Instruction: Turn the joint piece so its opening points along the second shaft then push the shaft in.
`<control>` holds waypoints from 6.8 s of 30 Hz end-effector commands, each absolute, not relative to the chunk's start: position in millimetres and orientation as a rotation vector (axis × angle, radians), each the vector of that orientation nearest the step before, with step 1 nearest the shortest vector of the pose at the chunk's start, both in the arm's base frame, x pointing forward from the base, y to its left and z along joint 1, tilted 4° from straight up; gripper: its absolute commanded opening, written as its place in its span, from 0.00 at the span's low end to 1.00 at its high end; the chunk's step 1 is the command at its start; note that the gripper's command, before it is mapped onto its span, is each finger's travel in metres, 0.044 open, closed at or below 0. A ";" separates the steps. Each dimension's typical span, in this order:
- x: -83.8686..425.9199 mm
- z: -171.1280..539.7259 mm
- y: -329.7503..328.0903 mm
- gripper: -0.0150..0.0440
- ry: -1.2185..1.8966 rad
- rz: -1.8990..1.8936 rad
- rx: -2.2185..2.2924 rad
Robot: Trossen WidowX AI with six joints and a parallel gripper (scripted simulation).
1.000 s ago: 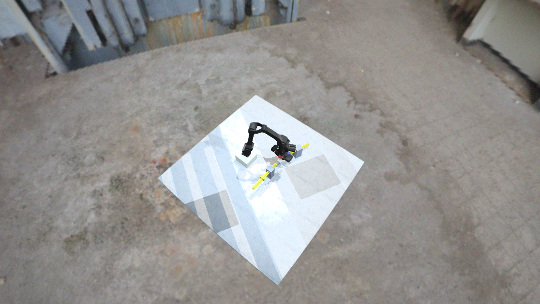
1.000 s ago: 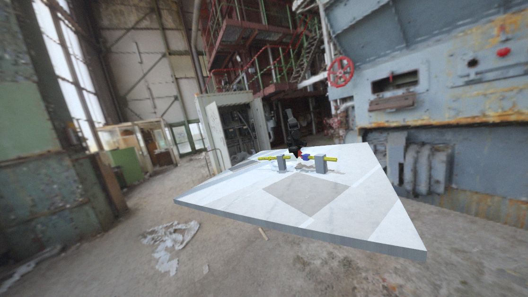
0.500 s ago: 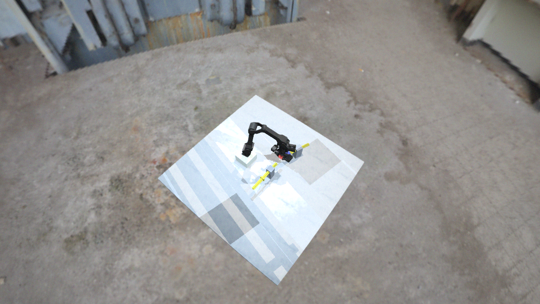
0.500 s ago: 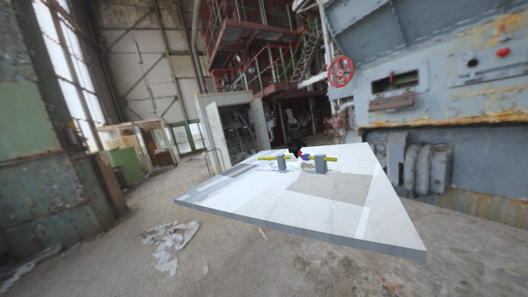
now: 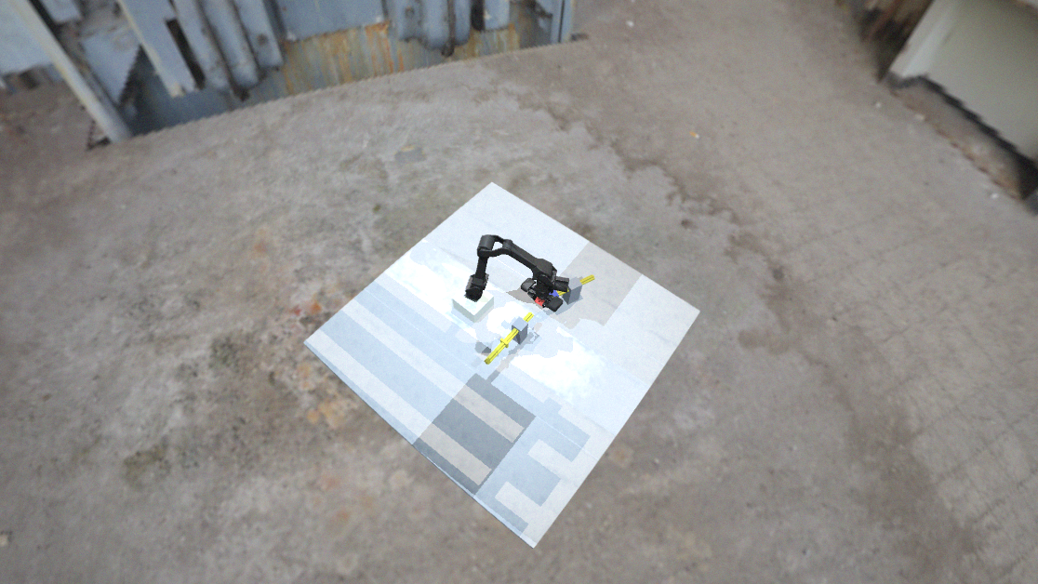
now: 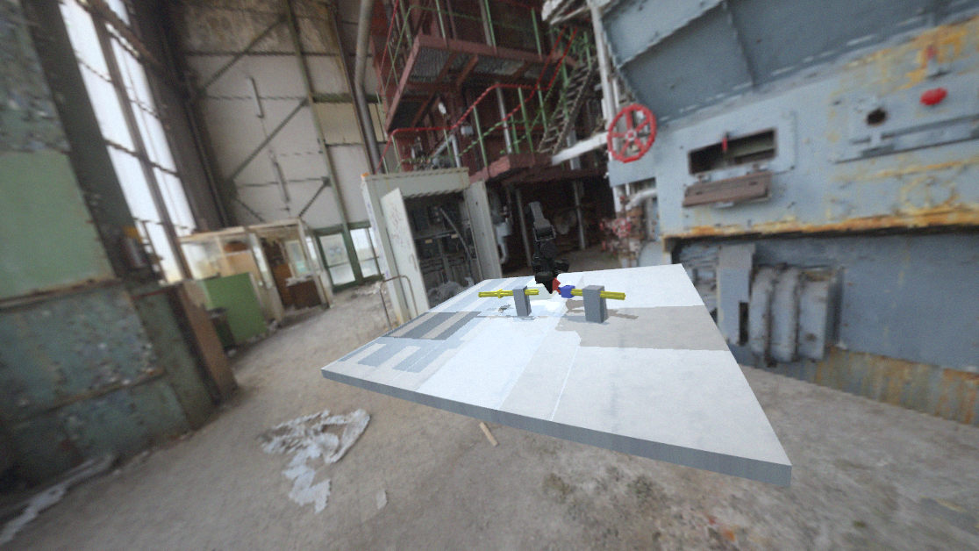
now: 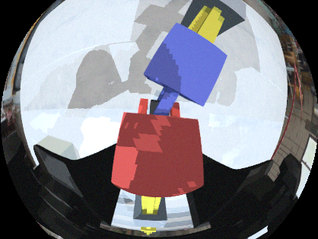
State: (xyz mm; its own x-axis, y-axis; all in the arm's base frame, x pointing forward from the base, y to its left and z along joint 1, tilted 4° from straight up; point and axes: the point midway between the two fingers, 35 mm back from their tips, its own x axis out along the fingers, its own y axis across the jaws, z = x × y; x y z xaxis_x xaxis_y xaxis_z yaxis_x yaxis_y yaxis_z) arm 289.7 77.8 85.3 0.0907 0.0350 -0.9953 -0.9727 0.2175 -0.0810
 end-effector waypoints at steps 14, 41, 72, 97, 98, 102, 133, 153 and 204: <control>289.8 84.7 77.6 0.56 1.212 1.004 -1.055; 289.7 85.3 77.8 0.46 1.209 1.008 -1.056; 289.3 75.0 70.7 0.25 1.014 1.114 -0.897; 289.3 74.8 70.7 0.43 1.013 1.117 -0.895; 289.3 74.8 70.7 0.48 1.013 1.117 -0.895; 289.3 74.8 70.7 0.55 1.013 1.117 -0.895; 287.2 94.0 69.2 1.00 1.154 1.046 -1.007; 287.8 119.0 67.9 1.00 1.251 0.900 -0.942; 264.2 205.5 2.8 1.00 1.478 -0.120 0.172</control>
